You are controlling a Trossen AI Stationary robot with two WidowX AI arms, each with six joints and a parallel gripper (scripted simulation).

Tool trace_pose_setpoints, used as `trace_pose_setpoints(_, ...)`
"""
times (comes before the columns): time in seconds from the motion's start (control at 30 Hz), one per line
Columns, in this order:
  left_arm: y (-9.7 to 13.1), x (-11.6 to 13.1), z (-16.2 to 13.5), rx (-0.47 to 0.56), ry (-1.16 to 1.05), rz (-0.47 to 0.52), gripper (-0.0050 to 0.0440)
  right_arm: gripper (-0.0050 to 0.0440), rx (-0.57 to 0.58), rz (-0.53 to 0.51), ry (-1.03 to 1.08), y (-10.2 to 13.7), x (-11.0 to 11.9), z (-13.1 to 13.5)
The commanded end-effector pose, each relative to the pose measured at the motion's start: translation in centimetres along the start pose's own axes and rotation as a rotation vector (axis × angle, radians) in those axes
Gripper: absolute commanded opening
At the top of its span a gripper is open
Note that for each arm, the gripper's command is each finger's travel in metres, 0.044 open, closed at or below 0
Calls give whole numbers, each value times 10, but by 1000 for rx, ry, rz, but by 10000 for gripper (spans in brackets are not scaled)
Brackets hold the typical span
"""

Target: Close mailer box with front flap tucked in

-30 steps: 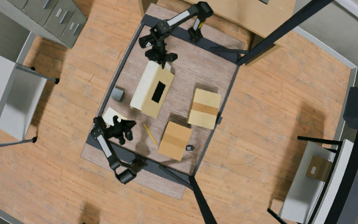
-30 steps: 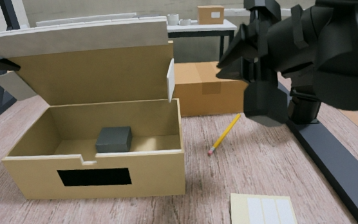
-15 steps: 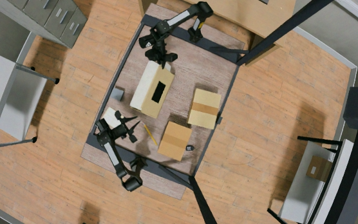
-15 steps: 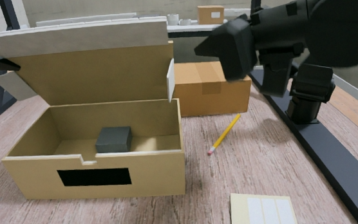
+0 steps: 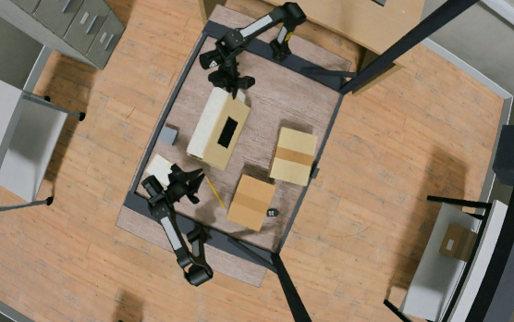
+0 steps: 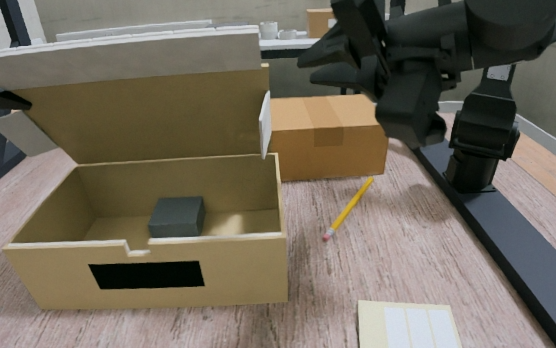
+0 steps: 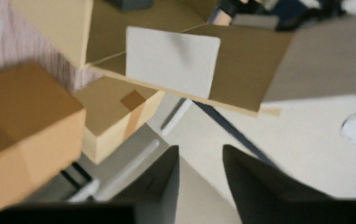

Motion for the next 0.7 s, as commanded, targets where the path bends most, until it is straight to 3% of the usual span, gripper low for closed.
trace_pose_setpoints(0.0, -1, 8, 2, 30, -239, -15, 120, -50, 5, -24, 26, 6, -4, 5)
trace_pose_setpoints(0.17, -3, 13, 7, 48, -547, -56, 120, -50, 5, -24, 26, 6, -4, 5)
trace_pose_setpoints(0.27, -4, 14, 8, 51, -619, -69, 120, -50, 5, -24, 26, 6, -4, 5)
trace_pose_setpoints(0.67, -6, 21, 19, 50, -1365, -293, 120, -50, 5, -24, 26, 6, -4, 5)
Point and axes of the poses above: on each arm, the point midway between the two fingers, 35 mm back from their tips, its own y axis back along the fingers, its own z axis across the jaws, x = y × z, the point moved 8 cm from there along y, back along the fingers, and after that the axes turned 1 degree about y, right-handed, at the moved point
